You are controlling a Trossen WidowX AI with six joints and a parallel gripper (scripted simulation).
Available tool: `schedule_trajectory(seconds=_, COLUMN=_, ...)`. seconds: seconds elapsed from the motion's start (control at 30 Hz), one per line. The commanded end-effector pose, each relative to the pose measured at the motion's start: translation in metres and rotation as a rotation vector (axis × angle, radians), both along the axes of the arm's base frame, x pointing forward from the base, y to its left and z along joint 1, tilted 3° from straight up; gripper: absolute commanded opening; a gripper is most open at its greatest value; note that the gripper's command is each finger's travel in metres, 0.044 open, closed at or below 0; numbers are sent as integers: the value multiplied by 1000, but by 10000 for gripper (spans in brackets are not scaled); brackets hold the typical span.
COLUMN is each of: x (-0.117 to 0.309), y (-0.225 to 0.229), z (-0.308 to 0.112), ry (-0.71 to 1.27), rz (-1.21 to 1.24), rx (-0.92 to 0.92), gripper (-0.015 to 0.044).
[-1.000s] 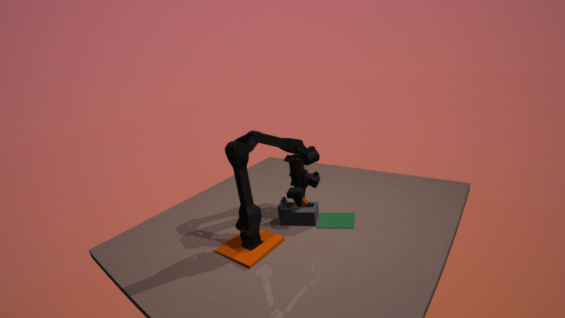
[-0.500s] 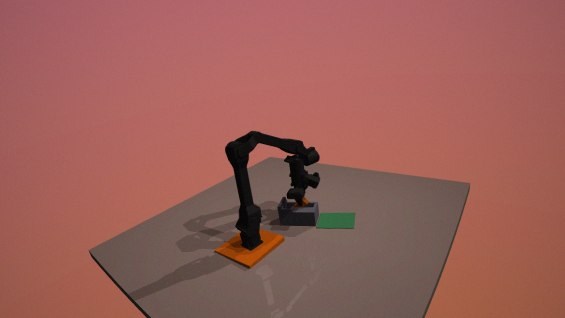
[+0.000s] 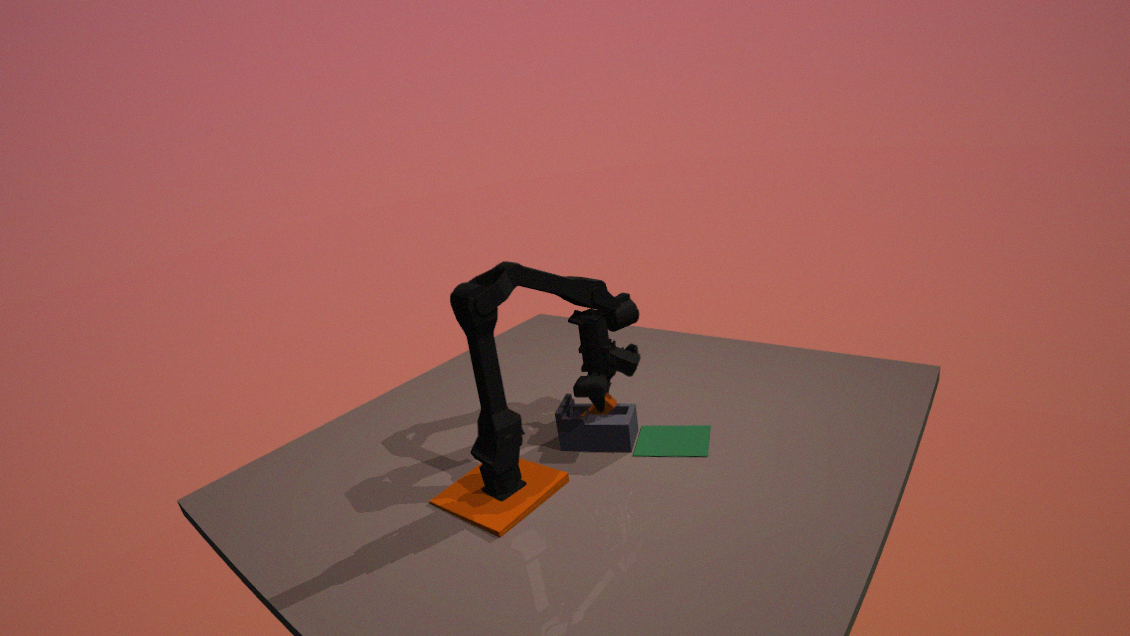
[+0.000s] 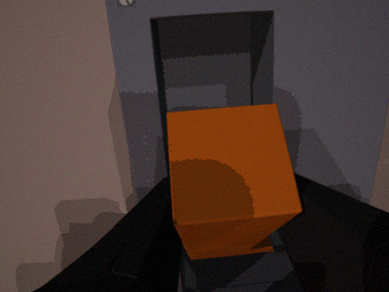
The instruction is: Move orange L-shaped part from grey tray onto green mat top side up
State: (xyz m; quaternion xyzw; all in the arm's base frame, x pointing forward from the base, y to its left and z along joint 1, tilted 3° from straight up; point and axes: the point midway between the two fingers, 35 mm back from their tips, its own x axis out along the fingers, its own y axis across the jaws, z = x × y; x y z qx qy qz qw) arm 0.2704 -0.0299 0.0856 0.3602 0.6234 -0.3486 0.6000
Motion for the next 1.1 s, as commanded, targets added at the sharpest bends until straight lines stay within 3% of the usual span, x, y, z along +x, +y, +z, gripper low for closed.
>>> schedule_trajectory(seconds=0.0, x=0, y=0, z=5, ry=-1, rz=-1, rx=-1, gripper=0)
schedule_trajectory(seconds=1.07, x=1, y=-2, z=55, ry=-2, rz=-5, rx=-3, gripper=0)
